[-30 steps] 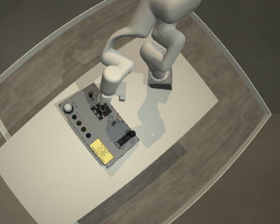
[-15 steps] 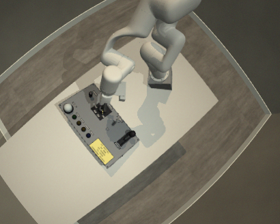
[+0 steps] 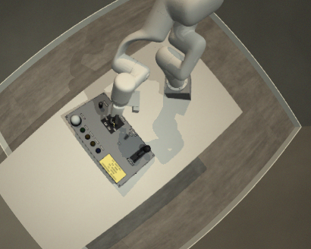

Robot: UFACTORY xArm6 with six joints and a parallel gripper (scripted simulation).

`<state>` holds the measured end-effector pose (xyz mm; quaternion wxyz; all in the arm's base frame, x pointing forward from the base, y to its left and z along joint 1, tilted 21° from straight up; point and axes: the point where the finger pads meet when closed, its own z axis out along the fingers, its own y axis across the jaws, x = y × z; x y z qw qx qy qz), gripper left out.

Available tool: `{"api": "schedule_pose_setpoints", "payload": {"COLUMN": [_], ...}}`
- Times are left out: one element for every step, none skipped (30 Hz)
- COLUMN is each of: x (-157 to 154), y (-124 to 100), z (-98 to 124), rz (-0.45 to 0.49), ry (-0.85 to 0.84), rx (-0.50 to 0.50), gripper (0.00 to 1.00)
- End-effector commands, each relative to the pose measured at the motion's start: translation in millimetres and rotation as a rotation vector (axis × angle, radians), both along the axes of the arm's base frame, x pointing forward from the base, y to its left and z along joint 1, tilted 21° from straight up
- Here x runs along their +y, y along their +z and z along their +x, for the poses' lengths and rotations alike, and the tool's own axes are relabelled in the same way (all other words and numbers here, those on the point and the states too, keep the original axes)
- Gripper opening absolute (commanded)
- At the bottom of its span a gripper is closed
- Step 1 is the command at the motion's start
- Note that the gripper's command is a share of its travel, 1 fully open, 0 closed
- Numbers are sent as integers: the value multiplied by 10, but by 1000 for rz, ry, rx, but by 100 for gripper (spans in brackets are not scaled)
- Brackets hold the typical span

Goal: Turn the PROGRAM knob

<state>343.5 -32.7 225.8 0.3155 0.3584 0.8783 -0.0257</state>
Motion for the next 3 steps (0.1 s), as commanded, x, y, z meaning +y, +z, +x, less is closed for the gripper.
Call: {"api": "schedule_pose_setpoints", "payload": {"x": [2, 2, 2], "y": [16, 16, 16], "z": [8, 8, 8], "rz": [0, 0, 0], "ry": [0, 0, 0], "rx": [-3, -3, -3], "gripper": [100, 100, 100]}}
